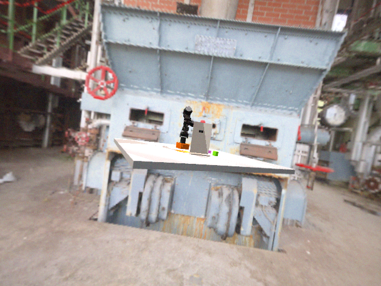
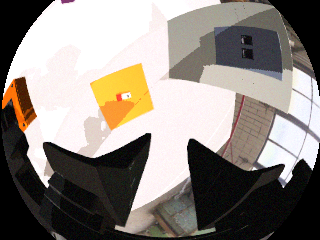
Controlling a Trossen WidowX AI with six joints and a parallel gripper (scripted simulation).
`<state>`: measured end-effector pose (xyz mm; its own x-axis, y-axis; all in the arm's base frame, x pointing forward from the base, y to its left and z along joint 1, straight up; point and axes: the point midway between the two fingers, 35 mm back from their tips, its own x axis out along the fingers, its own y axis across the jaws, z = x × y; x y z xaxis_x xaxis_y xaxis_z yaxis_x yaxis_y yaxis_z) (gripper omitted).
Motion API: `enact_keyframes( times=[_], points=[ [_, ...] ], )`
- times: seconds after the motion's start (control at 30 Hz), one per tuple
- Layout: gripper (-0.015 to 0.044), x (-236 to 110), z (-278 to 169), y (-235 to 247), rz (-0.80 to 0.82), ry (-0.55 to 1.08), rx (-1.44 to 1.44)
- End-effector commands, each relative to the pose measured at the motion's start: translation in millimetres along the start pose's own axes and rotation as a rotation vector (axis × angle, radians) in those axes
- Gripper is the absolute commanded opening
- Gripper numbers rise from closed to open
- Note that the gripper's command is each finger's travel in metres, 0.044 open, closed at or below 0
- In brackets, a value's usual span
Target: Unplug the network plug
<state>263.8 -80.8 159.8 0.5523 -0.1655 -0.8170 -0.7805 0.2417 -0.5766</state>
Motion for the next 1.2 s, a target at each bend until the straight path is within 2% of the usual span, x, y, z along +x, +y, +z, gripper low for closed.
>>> enact_keyframes(
  times=[0.0, 0.37, 0.73, 1.17],
  points=[
    [0.0156, -13, 1, -9, -0.009, -0.005, -0.004],
    [0.0156, -38, 1, -20, -0.011, -0.006, -0.005],
    [0.0440, -38, 1, -20, -0.011, -0.006, -0.005],
    [0.0440, -38, 1, -20, -0.011, -0.006, -0.005]
  ],
)
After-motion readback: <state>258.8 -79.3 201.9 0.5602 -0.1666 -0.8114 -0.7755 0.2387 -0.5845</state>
